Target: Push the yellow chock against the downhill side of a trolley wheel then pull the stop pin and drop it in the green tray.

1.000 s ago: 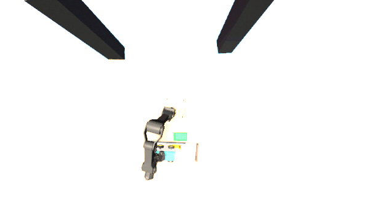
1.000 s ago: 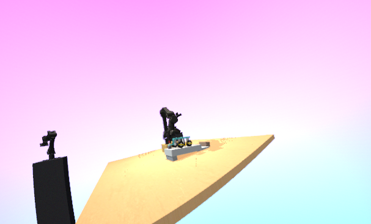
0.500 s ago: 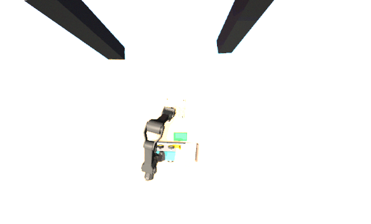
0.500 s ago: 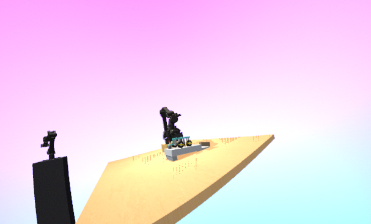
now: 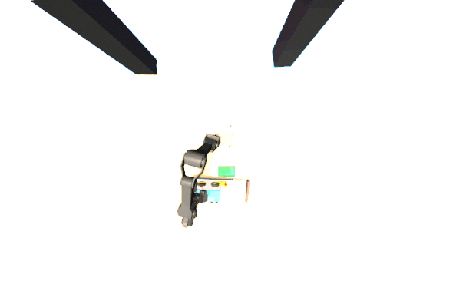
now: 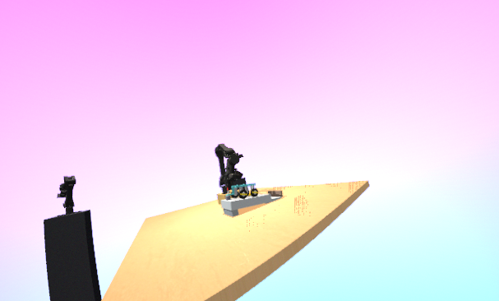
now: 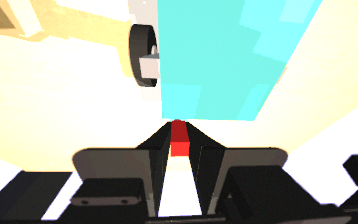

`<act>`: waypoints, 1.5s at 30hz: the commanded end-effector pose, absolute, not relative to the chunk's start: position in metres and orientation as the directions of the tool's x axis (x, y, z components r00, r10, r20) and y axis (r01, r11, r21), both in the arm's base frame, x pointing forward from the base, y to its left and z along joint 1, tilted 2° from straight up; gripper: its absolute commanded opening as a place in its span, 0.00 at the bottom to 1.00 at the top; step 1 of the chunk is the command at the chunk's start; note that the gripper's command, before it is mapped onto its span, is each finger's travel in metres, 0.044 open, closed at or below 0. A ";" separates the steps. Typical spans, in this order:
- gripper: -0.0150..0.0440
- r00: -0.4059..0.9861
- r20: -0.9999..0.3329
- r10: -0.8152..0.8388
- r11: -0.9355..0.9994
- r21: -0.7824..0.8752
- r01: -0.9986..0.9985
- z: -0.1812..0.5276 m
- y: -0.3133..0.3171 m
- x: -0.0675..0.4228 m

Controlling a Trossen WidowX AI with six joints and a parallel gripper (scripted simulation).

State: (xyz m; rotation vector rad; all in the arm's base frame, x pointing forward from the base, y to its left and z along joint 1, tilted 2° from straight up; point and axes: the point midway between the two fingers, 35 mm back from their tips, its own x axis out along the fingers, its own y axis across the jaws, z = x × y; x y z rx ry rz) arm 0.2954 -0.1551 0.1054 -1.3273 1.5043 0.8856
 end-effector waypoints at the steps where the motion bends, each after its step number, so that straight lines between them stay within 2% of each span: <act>1: 0.25 0.005 -0.943 -0.332 0.166 -0.064 -0.984 0.111 -0.155 0.295; 45: 0.25 0.005 -0.943 -0.331 0.166 -0.064 -0.984 0.123 -0.151 0.295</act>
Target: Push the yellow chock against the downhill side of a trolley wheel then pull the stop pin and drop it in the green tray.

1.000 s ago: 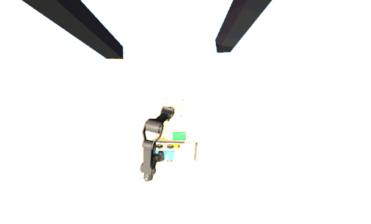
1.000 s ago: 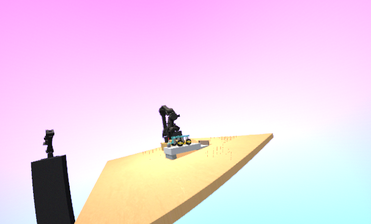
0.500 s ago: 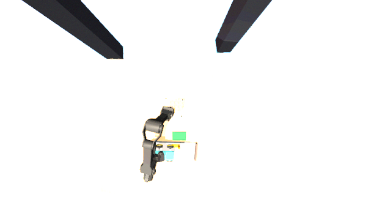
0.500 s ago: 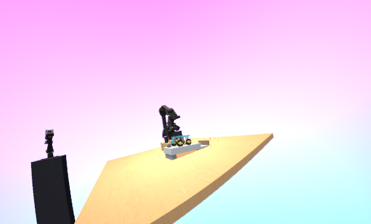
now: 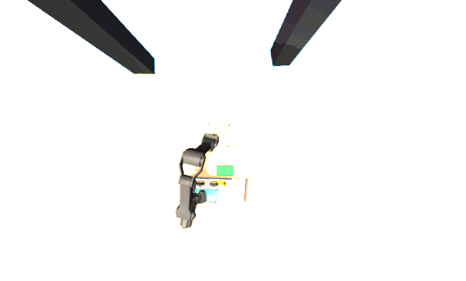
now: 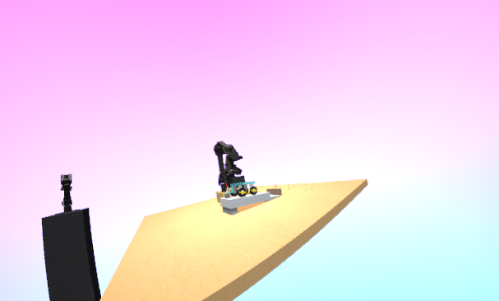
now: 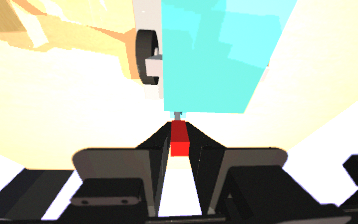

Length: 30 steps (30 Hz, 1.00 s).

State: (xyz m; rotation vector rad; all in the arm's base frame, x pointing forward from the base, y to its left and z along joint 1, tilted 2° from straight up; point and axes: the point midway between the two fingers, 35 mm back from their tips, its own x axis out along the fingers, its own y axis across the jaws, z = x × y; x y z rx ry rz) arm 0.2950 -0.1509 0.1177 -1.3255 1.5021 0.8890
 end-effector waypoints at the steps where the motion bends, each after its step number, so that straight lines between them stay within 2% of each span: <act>1: 0.25 0.005 -0.943 -0.331 0.166 -0.064 -0.984 0.123 -0.151 0.295; 30: 0.25 0.005 -0.943 -0.331 0.166 -0.064 -0.984 0.133 -0.151 0.294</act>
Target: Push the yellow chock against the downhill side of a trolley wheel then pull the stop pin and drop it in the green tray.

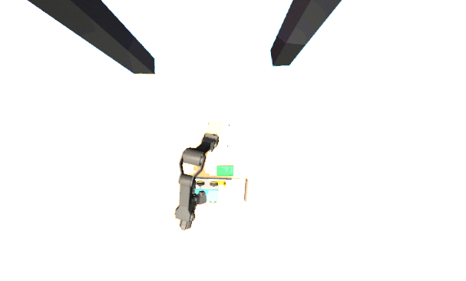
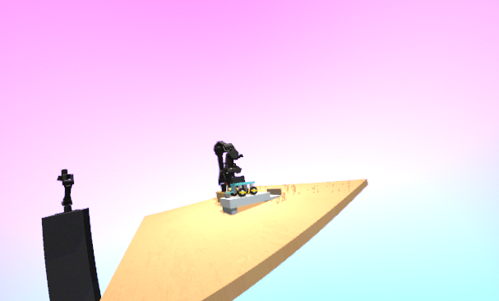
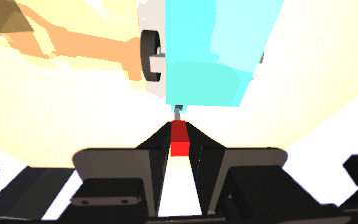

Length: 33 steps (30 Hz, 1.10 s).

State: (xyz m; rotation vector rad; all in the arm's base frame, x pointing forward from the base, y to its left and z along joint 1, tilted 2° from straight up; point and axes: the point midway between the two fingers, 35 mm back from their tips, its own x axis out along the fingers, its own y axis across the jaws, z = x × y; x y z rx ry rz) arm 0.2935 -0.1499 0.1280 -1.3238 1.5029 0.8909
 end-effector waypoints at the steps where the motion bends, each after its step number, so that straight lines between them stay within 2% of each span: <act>1: 0.25 0.005 -0.943 -0.331 0.166 -0.064 -0.984 0.134 -0.151 0.294; 20: 0.25 0.005 -0.943 -0.332 0.166 -0.064 -0.984 0.139 -0.152 0.295; 33: 0.25 0.005 -0.943 -0.334 0.166 -0.064 -0.984 0.141 -0.177 0.289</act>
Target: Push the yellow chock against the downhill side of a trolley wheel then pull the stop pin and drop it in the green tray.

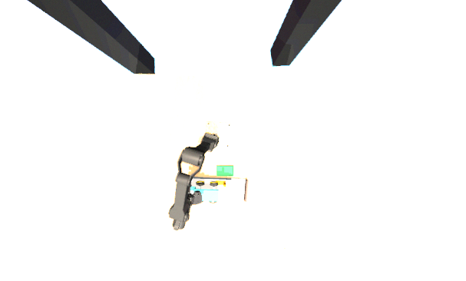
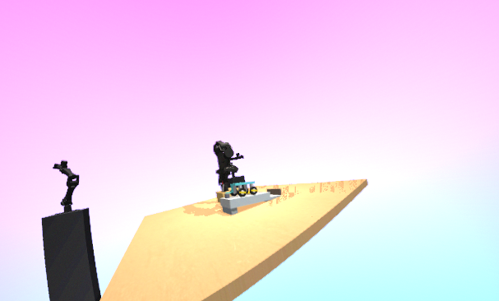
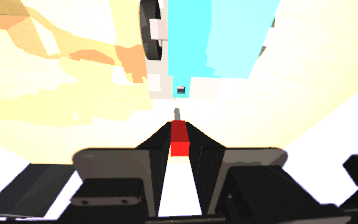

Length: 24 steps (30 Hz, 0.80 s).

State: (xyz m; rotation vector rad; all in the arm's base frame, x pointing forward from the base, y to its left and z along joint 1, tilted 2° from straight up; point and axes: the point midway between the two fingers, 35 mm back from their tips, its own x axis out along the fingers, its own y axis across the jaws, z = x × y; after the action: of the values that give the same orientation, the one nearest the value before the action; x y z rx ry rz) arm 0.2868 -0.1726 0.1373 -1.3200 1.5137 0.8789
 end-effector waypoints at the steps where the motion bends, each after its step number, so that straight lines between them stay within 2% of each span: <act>1: 0.25 0.005 -0.943 -0.334 0.166 -0.064 -0.984 0.142 -0.178 0.289; 7: 0.25 0.005 -0.943 -0.334 0.166 -0.064 -0.984 0.143 -0.181 0.286; 24: 0.25 0.000 -0.943 -0.334 0.166 -0.059 -0.984 0.134 -0.172 0.228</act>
State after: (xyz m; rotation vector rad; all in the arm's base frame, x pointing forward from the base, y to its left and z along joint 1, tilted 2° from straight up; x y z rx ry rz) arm 0.2360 -0.1735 0.1316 -1.3170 1.5175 0.8857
